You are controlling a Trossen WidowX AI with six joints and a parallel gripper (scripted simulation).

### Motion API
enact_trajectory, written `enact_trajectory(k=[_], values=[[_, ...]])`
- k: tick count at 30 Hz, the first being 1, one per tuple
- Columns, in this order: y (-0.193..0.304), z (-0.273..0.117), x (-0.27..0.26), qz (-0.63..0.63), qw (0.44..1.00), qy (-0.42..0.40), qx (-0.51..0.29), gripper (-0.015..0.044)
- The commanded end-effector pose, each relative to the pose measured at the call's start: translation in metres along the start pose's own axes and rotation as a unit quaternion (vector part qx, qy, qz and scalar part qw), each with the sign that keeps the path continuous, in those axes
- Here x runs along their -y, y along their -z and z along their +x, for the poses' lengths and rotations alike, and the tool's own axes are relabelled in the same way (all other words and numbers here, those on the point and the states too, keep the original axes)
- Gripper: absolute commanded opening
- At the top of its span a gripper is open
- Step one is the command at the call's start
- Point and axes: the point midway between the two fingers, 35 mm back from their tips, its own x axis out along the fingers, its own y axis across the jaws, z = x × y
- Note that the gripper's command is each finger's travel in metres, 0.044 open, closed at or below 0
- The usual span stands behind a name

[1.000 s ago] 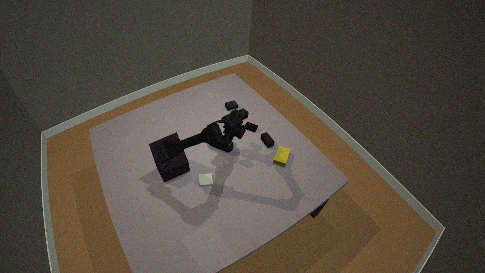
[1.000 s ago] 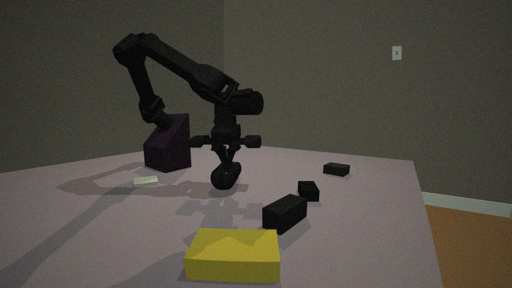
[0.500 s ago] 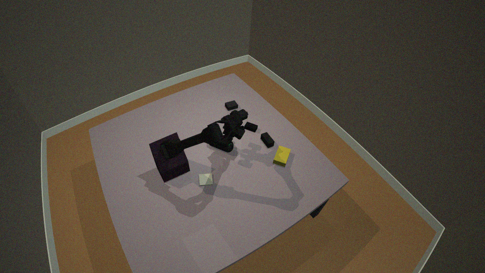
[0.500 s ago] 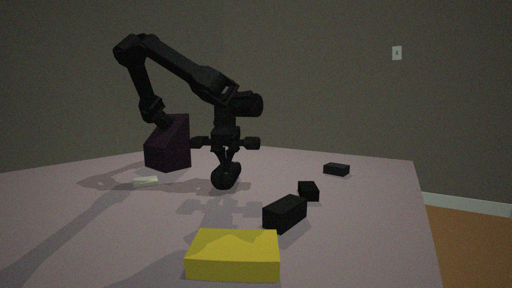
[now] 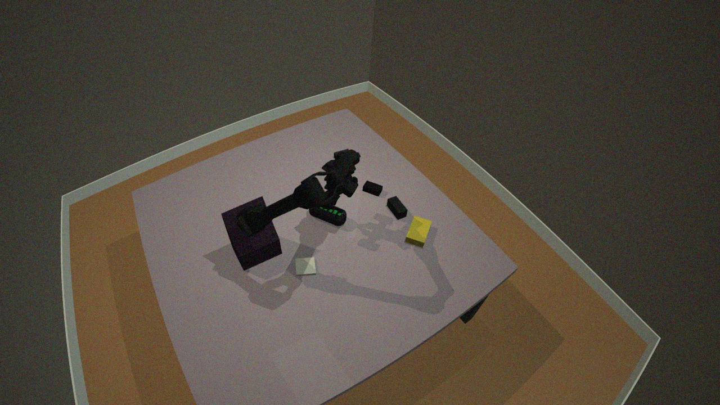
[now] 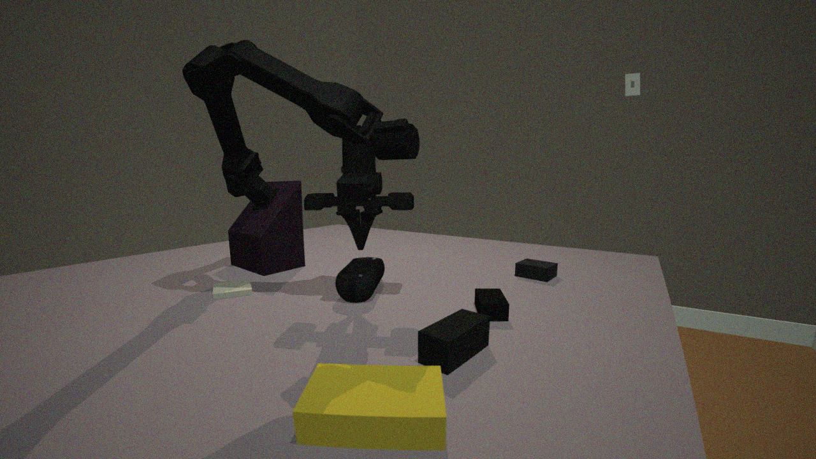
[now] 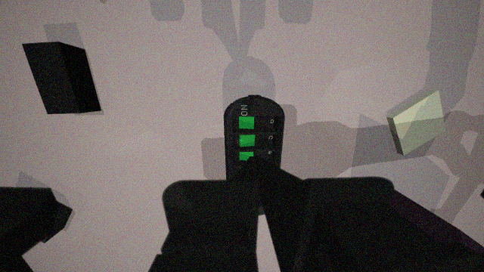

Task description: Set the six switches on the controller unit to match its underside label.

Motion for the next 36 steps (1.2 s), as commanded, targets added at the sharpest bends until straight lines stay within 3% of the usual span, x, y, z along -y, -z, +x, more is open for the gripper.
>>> enact_trajectory(k=[1,21,28,36], values=[[0.026,-0.003,0.005,-0.005,1.0,-0.001,-0.001,0.0],[0.026,-0.003,0.004,-0.005,1.0,-0.001,-0.001,0.0],[0.026,0.024,-0.038,-0.004,1.0,-0.002,-0.001,0.0],[0.026,0.025,-0.039,-0.004,1.0,-0.002,-0.001,0.0]])
